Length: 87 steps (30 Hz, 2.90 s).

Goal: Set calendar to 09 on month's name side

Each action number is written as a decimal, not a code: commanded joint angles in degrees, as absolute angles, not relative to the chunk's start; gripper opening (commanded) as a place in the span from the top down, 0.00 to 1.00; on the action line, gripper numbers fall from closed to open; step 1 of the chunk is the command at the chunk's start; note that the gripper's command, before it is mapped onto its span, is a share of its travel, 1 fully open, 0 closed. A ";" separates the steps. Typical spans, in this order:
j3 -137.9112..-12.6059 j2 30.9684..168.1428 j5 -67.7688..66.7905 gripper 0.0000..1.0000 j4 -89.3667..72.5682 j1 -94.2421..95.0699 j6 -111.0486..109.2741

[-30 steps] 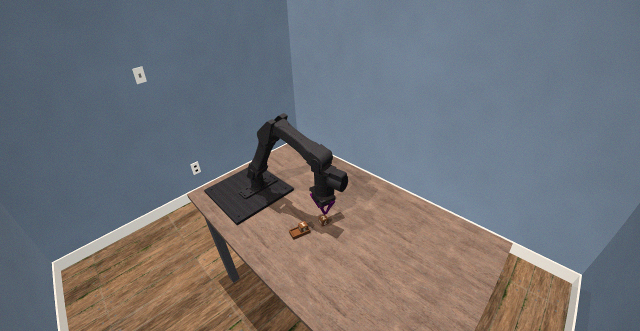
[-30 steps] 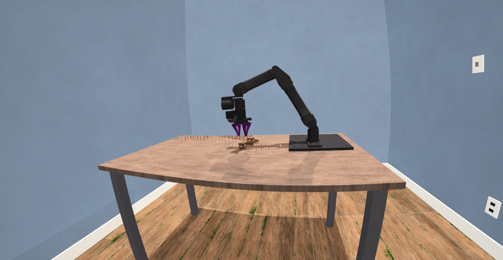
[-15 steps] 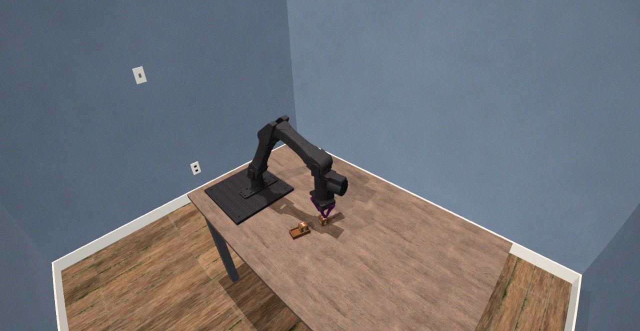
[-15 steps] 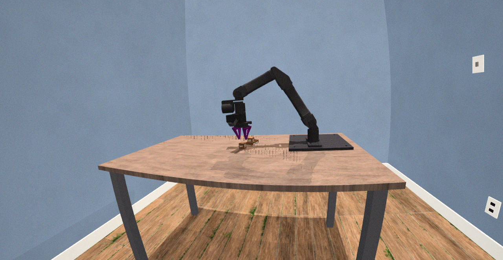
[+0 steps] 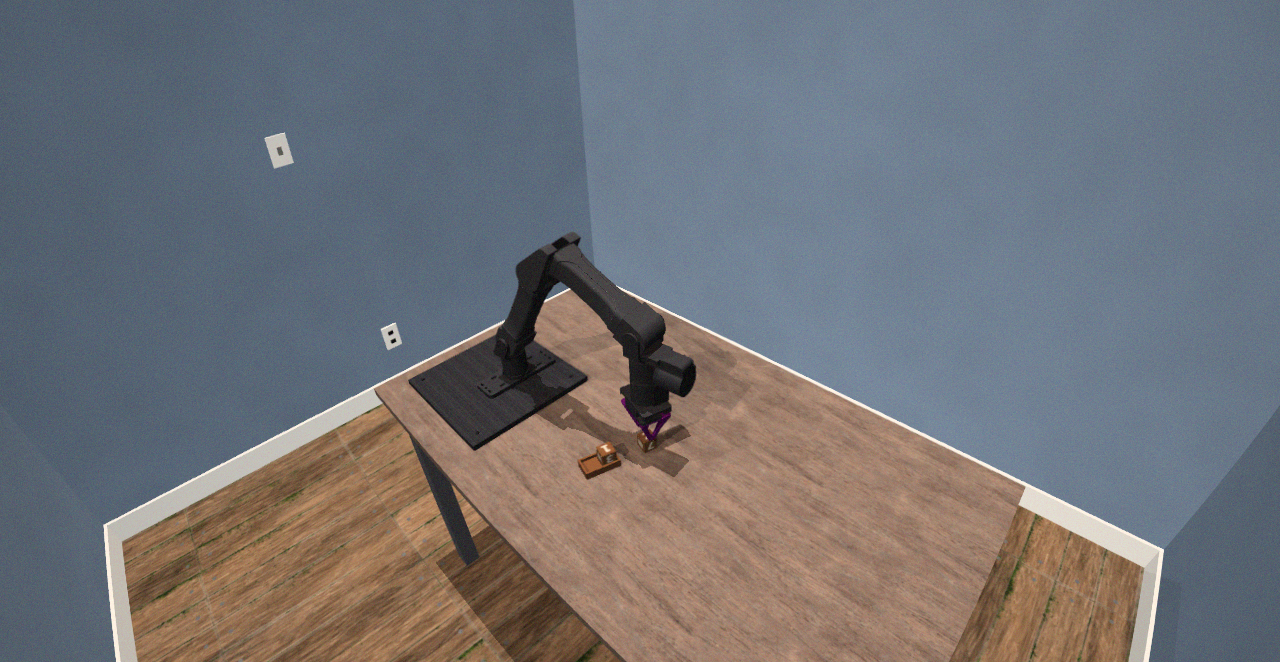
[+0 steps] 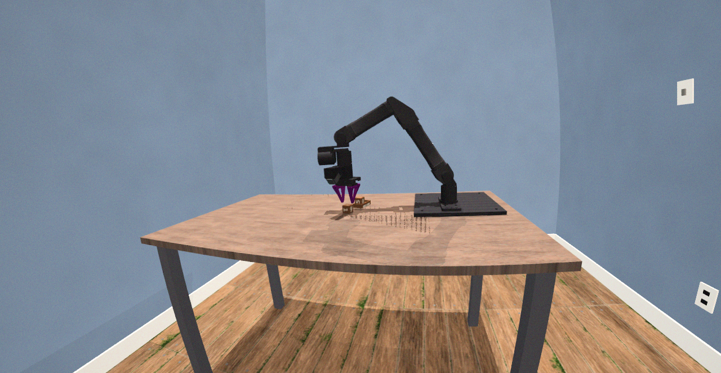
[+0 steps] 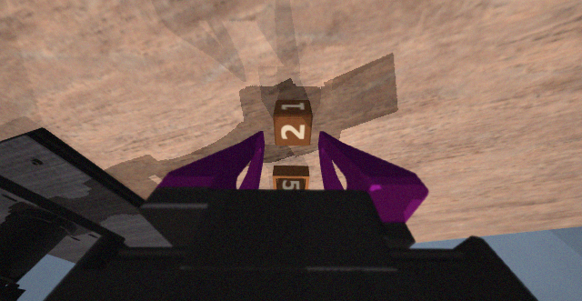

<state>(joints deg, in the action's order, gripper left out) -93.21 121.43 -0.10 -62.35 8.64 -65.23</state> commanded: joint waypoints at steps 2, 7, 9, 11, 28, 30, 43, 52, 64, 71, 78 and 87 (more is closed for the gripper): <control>-93.39 120.98 -0.06 0.53 -62.00 8.60 -65.28; -93.38 120.98 -0.06 0.53 -61.99 8.60 -65.28; -93.38 120.98 -0.06 0.53 -61.99 8.60 -65.28; -93.38 120.98 -0.06 0.53 -61.99 8.60 -65.28; -93.38 120.98 -0.06 0.53 -61.99 8.60 -65.28; -93.38 120.98 -0.06 0.53 -61.99 8.60 -65.28; -93.30 121.01 -0.06 0.53 -61.88 8.60 -65.28; -92.32 121.41 -0.06 0.53 -60.50 8.60 -65.28; -89.73 122.75 -0.06 0.53 -56.58 8.60 -65.29; -89.42 122.95 -0.06 0.53 -56.07 8.60 -65.29; -89.41 122.95 -0.06 0.53 -56.05 8.60 -65.29; -89.41 122.95 -0.06 0.53 -56.05 8.60 -65.29</control>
<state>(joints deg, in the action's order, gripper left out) -89.19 123.44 -0.10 -56.14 8.64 -65.23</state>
